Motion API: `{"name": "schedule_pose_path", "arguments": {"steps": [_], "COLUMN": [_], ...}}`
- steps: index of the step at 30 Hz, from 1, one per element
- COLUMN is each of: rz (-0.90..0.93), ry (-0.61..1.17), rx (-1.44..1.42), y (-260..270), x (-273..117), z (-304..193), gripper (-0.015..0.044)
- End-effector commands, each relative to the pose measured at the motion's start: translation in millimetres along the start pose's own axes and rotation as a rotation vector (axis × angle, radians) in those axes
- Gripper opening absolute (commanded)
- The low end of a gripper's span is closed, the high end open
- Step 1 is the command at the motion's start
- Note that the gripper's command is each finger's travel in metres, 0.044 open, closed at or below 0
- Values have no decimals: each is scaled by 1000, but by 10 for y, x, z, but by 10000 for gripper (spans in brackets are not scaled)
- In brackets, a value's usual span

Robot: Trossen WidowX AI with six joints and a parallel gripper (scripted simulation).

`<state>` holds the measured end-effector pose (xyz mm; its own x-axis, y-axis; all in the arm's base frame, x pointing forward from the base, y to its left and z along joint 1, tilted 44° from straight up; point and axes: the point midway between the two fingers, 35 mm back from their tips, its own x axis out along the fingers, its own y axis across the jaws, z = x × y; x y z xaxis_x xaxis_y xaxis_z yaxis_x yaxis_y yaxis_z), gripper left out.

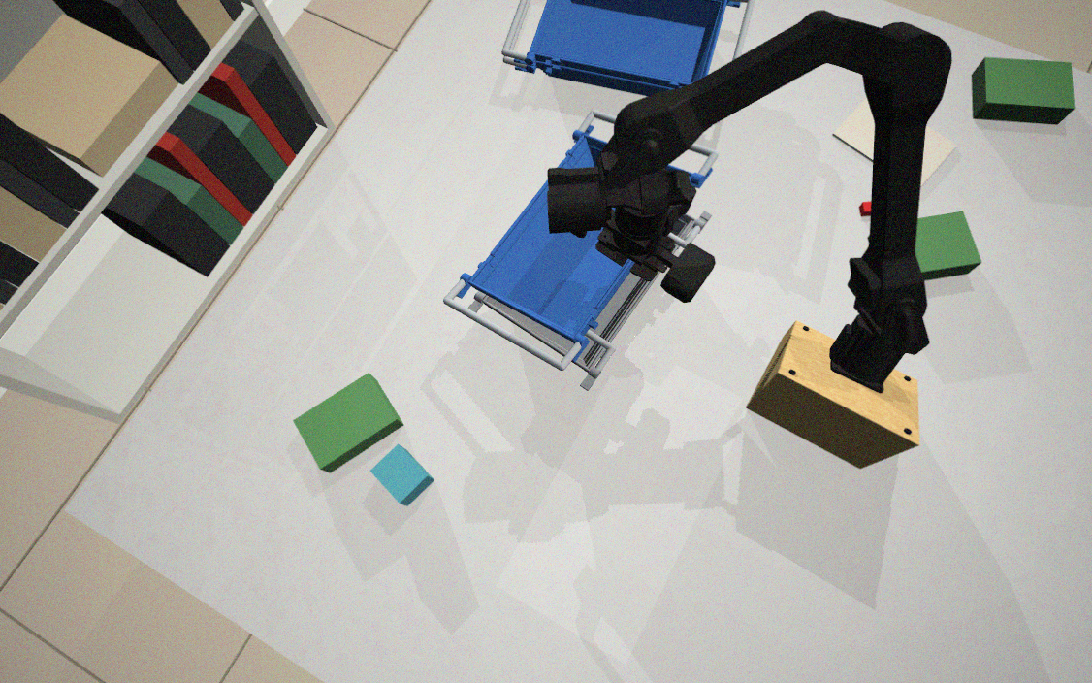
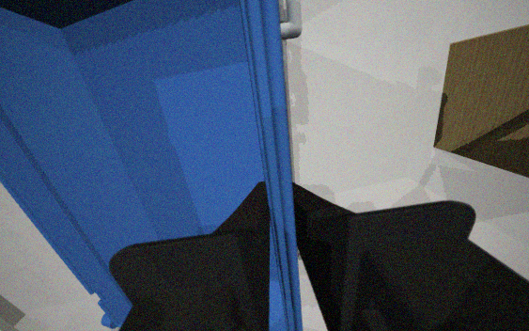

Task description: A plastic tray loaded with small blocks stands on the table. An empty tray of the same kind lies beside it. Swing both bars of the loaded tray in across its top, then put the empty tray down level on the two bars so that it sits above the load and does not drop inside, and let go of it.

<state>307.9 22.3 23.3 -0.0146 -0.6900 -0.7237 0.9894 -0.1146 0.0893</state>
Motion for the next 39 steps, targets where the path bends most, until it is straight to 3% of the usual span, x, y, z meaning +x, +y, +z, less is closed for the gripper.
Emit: {"name": "schedule_pose_path", "arguments": {"steps": [1, 39], "rz": [-21, -21], "ry": [2, 1], "rx": [2, 2], "y": [-31, -102], "x": [54, 230], "z": [21, 26], "gripper": [0, 0]}}
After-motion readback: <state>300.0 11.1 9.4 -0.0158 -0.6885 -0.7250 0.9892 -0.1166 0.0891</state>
